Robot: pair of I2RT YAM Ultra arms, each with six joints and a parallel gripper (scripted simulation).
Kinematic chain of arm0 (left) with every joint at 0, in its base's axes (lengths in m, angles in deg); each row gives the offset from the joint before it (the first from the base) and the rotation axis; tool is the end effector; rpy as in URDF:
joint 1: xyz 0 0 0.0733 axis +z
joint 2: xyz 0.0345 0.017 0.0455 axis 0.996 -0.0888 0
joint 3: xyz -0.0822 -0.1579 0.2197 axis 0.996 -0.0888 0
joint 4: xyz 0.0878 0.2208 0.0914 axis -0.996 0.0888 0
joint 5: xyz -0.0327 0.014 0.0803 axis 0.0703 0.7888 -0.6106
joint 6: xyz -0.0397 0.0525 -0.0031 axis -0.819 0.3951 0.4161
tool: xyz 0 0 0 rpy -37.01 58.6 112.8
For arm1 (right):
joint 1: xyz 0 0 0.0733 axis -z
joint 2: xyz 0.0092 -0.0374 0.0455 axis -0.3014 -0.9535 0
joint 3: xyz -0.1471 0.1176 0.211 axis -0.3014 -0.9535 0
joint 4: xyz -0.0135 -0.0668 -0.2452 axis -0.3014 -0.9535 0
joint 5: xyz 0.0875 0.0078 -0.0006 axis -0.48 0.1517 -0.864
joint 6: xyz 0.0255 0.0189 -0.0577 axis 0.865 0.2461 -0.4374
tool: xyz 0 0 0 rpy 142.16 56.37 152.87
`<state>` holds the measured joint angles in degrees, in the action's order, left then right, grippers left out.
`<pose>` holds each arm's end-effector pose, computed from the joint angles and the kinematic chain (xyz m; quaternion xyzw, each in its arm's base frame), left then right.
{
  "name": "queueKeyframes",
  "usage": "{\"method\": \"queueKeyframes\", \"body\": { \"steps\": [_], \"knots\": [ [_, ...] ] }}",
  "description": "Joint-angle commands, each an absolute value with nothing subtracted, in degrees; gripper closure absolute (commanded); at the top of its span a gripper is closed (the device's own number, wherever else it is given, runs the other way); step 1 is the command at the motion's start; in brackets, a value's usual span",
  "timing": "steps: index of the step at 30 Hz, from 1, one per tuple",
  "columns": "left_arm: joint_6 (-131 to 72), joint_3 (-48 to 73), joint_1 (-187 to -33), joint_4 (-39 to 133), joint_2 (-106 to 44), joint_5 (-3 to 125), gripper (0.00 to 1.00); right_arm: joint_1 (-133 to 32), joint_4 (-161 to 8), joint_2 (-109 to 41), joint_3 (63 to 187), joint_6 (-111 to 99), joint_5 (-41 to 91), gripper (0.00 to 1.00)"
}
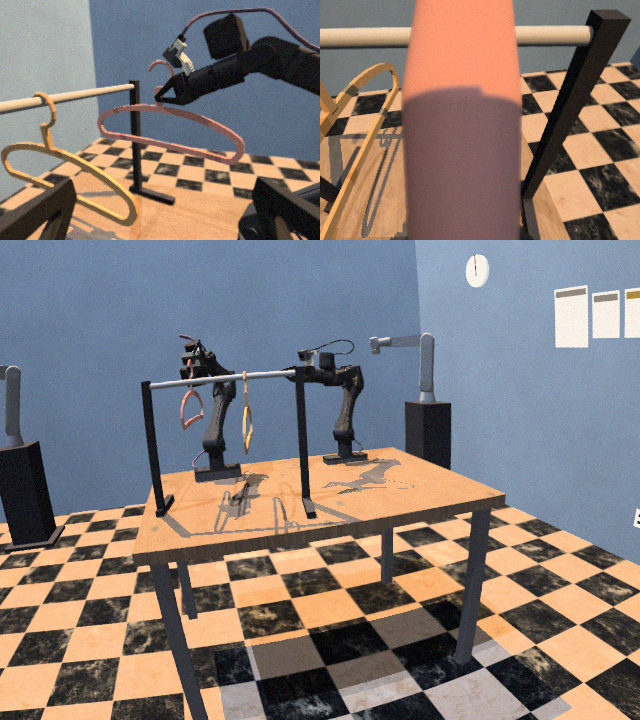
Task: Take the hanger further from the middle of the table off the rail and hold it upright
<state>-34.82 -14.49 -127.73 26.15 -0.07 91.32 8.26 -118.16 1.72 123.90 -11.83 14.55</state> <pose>0.1359 -0.1633 0.3927 0.3951 0.5091 -0.4768 0.5978 0.1362 -0.0497 0.4263 0.0720 0.8256 -0.0435 0.5579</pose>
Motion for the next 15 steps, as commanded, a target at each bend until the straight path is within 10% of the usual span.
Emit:
{"method": "queueKeyframes", "body": {
  "steps": [1, 15],
  "knots": [
    [-34.98, -14.08, -127.75, 25.93, 0.14, 91.31, 0.0, 9.08, -116.6, 3.36, 123.87, -12.52, 13.47, 1.0],
    [-34.98, -14.08, -127.75, 25.93, 0.14, 91.31, 0.0, 8.81, -117.31, 2.82, 124.22, -12.1, 13.85, 1.0]
  ]
}}
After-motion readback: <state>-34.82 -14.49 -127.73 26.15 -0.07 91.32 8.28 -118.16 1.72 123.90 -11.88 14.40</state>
